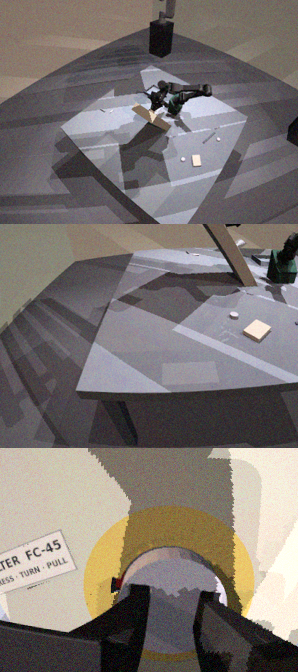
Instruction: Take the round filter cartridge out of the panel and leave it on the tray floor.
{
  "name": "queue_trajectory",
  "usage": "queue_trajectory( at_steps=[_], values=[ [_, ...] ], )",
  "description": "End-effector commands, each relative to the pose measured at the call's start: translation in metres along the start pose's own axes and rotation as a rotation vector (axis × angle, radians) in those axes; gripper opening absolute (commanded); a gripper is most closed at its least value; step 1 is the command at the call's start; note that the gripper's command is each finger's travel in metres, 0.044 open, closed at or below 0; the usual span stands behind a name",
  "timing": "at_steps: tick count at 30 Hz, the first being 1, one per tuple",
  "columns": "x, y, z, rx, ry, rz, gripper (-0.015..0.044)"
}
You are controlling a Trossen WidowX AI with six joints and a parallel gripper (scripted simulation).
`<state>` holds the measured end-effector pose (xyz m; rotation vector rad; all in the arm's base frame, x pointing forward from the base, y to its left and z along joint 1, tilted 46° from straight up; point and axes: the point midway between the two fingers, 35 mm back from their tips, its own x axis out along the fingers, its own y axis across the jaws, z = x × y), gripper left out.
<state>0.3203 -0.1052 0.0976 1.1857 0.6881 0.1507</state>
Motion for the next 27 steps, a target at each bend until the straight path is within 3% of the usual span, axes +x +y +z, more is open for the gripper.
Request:
queue_trajectory(
  at_steps=[1, 10, 27],
  values=[
    [-0.023, -0.005, 0.004, -0.004, -0.011, -0.030, 0.0000],
    [-0.055, 0.002, 0.001, -0.014, -0.003, -0.032, 0.0000],
    [-0.054, -0.004, -0.012, -0.014, -0.003, -0.032, 0.0000]
  ],
)
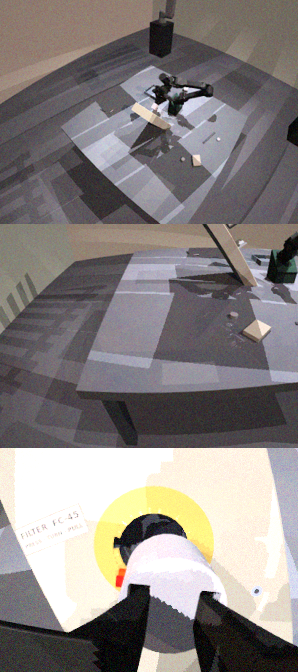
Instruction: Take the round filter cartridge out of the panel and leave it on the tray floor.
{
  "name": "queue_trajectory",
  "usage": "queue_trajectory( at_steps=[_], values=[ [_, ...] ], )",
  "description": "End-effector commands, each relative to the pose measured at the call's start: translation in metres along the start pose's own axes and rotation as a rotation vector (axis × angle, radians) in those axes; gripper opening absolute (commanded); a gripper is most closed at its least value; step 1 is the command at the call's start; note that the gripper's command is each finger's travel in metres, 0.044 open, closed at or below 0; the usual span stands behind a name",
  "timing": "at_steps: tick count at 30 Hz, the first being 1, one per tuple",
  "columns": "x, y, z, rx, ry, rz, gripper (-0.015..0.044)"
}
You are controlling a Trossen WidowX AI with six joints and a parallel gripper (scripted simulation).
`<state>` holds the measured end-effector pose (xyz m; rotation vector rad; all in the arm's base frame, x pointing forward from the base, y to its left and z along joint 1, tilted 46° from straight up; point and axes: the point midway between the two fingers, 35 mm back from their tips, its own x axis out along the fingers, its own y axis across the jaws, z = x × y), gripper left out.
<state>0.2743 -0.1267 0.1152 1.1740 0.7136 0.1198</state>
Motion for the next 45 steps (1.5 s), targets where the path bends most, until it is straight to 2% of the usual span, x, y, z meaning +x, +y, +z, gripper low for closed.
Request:
queue_trajectory(
  at_steps=[1, 19, 23, 36, 45],
  values=[
    [0.000, -0.002, -0.010, -0.016, -0.006, 0.006, 0.0000],
    [0.008, -0.027, -0.064, -0.016, -0.006, 0.006, 0.0000],
    [0.008, -0.026, -0.056, 0.008, 0.004, -0.002, 0.0105],
    [0.008, -0.027, -0.063, -0.013, -0.004, 0.005, 0.0109],
    [-0.001, 0.005, 0.005, -0.017, -0.006, 0.007, 0.0109]
  ],
)
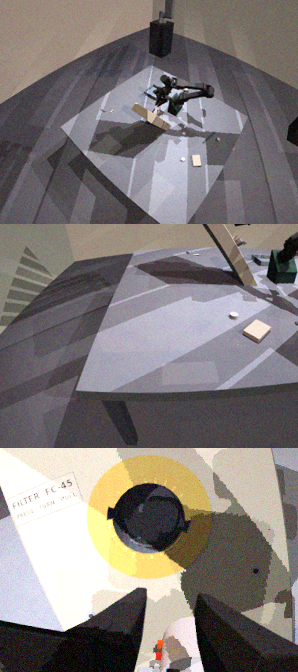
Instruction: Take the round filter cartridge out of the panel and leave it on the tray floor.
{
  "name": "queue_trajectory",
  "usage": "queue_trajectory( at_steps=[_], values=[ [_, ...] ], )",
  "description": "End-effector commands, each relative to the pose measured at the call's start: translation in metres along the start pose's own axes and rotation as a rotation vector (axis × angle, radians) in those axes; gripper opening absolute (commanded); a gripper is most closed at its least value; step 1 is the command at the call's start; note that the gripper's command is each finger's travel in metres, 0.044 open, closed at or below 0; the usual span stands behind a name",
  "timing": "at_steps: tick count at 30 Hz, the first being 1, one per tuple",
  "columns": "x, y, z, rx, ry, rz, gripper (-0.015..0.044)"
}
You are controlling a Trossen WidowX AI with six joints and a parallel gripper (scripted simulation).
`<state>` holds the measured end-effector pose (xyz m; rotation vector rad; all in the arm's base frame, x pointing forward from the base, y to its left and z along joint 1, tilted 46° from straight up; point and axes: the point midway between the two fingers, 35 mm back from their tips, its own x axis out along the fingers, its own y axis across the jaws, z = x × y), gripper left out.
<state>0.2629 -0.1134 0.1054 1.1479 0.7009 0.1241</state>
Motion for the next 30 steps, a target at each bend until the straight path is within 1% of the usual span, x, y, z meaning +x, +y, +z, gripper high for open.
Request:
queue_trajectory(
  at_steps=[1, 3, 6, 12, 15, 17, 19, 20, 23, 25, 30],
  values=[
    [-0.003, 0.011, 0.025, 0.011, 0.003, 0.006, 0.0109],
    [-0.003, 0.011, 0.025, 0.011, 0.003, 0.006, 0.0109],
    [-0.010, 0.015, 0.035, 0.006, 0.002, 0.004, 0.0188],
    [-0.044, 0.032, 0.073, -0.012, -0.005, 0.001, 0.0345],
    [-0.048, 0.034, 0.076, -0.013, -0.006, 0.001, 0.0424],
    [-0.044, 0.029, 0.069, -0.042, 0.021, -0.014, 0.0372],
    [-0.031, 0.016, 0.046, -0.127, 0.108, -0.052, 0.0319],
    [-0.025, 0.009, 0.032, -0.177, 0.162, -0.068, 0.0305],
    [-0.013, -0.008, -0.012, -0.331, 0.342, -0.089, 0.0305],
    [-0.010, -0.014, -0.031, -0.396, 0.422, -0.084, 0.0305],
    [-0.010, -0.014, -0.034, -0.404, 0.432, -0.082, 0.0305]
  ],
)
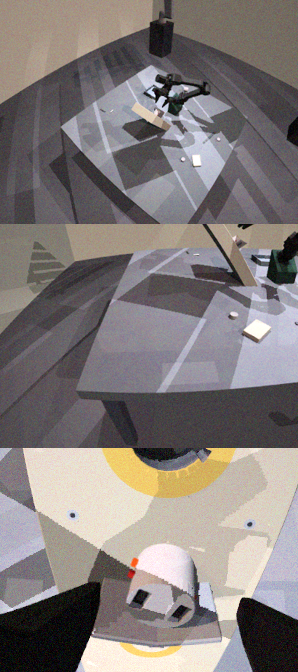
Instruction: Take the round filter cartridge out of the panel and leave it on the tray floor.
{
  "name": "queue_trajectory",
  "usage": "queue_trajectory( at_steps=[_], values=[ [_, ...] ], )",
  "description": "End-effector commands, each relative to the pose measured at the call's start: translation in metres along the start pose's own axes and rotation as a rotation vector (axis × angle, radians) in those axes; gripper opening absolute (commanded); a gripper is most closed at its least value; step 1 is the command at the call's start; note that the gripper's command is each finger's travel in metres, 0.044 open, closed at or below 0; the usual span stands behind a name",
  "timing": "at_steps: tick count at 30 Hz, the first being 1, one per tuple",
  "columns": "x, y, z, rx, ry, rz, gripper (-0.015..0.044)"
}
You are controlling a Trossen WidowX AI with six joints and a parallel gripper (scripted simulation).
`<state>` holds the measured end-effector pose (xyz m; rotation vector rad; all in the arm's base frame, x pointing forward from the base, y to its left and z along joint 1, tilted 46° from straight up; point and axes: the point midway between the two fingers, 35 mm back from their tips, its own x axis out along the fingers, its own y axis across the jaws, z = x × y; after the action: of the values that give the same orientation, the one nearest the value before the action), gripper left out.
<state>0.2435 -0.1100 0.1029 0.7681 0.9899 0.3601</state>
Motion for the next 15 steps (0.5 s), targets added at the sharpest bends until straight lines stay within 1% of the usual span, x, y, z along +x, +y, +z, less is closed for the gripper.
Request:
queue_trajectory(
  at_steps=[1, 15],
  values=[
    [0.010, -0.001, -0.019, -0.063, 0.084, 0.010, 0.0305],
    [0.028, -0.002, -0.019, -0.063, 0.084, 0.007, 0.0305]
  ],
)
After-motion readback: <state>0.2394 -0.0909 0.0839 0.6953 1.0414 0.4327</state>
